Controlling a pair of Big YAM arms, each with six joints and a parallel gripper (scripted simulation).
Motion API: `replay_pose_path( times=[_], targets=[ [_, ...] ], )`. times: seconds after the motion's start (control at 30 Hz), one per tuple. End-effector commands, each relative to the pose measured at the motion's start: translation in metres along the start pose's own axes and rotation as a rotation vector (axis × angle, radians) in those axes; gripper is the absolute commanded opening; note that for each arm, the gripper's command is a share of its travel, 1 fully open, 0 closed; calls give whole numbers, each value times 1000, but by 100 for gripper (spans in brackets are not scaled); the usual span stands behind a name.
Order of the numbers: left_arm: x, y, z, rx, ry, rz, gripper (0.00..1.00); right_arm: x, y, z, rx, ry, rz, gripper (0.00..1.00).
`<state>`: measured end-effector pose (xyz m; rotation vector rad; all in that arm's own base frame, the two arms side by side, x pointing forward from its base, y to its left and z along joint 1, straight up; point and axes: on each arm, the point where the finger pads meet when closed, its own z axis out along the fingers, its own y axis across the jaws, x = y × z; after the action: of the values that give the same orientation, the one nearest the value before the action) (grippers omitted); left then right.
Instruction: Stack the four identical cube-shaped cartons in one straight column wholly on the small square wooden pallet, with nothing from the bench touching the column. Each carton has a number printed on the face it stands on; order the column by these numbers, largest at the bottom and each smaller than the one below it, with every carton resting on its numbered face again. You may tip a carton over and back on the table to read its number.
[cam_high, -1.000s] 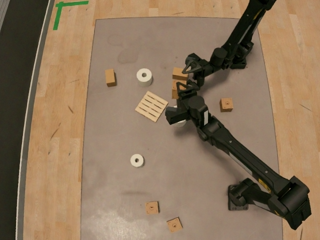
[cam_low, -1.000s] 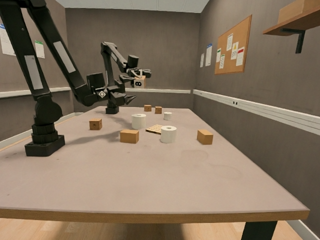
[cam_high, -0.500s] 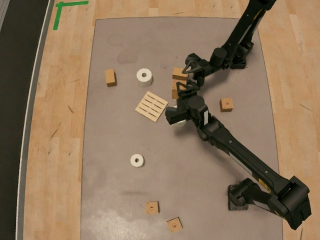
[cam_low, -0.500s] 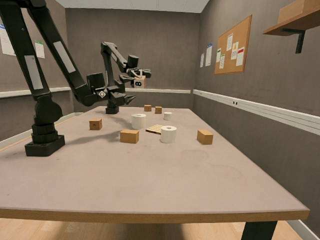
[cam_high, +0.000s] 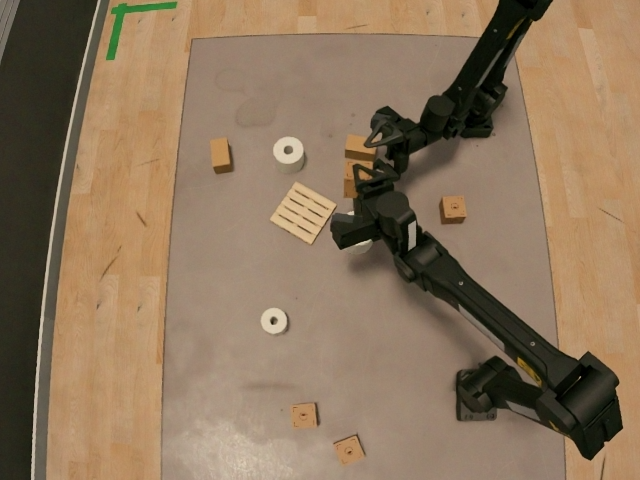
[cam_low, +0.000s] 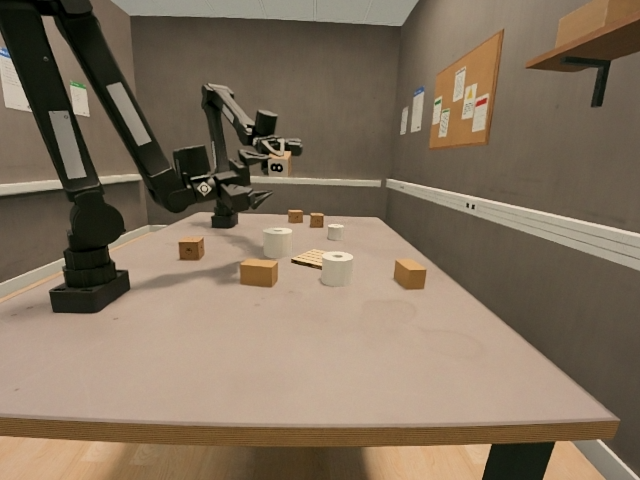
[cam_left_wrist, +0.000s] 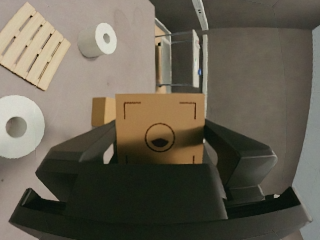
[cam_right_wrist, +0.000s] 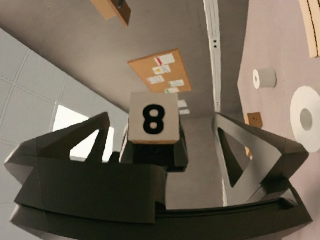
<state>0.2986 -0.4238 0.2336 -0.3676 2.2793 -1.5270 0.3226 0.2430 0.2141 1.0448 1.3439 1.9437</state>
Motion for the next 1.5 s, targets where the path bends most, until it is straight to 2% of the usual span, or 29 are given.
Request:
replay_pose_path(
  times=[0.0,0.13,0.17,0.23,0.33,0.4,0.63,0.9,1.0,1.27,1.37,1.43,1.47],
  targets=[
    [-8,-27,1,47,-13,5,50,1,12,5,-41,2,19,100],
    [-8,-27,1,47,-13,5,50,1,12,5,-41,2,19,100],
    [-8,-27,1,47,-13,5,50,-2,21,11,-59,-8,26,100],
    [-8,-27,1,47,-13,5,50,-13,13,6,-25,-30,-12,100],
    [-8,-27,1,47,-13,5,50,-22,22,16,-35,-50,-92,100],
    [-8,-27,1,47,-13,5,50,-22,22,16,-35,-50,-92,100],
    [-8,-27,1,47,-13,5,50,-64,63,62,-9,-161,-472,100],
    [-8,-27,1,47,-13,5,50,-104,116,98,50,-256,-802,100],
    [-8,-27,1,47,-13,5,50,-109,118,101,69,-263,-847,100],
    [-8,-27,1,47,-13,5,50,-150,195,119,171,-349,-1201,100],
    [-17,-33,-7,75,-32,23,50,-162,229,123,206,-377,-1324,100],
    [-24,-22,-12,73,-39,32,50,-173,237,125,258,-381,-1401,100],
    [-24,0,-17,49,-35,29,50,-177,245,125,276,-385,-1438,100]
  ],
)
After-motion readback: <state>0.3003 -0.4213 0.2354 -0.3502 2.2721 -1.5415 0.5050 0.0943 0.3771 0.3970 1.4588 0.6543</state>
